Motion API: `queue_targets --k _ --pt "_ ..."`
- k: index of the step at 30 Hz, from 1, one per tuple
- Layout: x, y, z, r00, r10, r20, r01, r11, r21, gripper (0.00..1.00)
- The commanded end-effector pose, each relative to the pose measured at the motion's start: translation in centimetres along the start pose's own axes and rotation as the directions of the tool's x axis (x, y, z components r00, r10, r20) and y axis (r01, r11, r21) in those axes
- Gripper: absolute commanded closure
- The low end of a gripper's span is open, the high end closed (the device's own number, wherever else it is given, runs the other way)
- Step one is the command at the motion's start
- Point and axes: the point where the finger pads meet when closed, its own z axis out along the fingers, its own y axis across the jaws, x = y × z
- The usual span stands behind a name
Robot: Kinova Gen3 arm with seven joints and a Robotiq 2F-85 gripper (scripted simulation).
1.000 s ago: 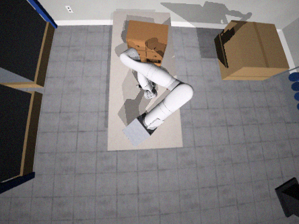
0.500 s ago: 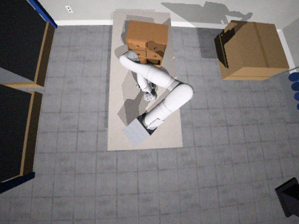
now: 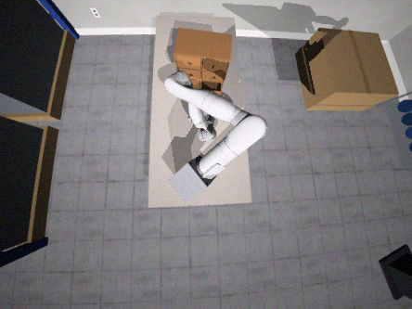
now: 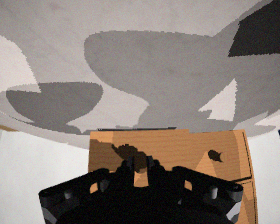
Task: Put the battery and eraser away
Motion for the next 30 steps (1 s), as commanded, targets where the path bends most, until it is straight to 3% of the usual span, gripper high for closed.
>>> queue_targets --k 1,23,30 --pt "0.09 0.0 -0.09 1.0 -0.001 -0.002 0.001 1.0 -0.001 0.87" --pt "0.12 0.0 -0.19 1.0 -0.001 -0.002 0.001 1.0 -0.001 0.87" --pt "0.12 0.0 -0.19 1.0 -0.001 -0.002 0.001 1.0 -0.001 0.71"
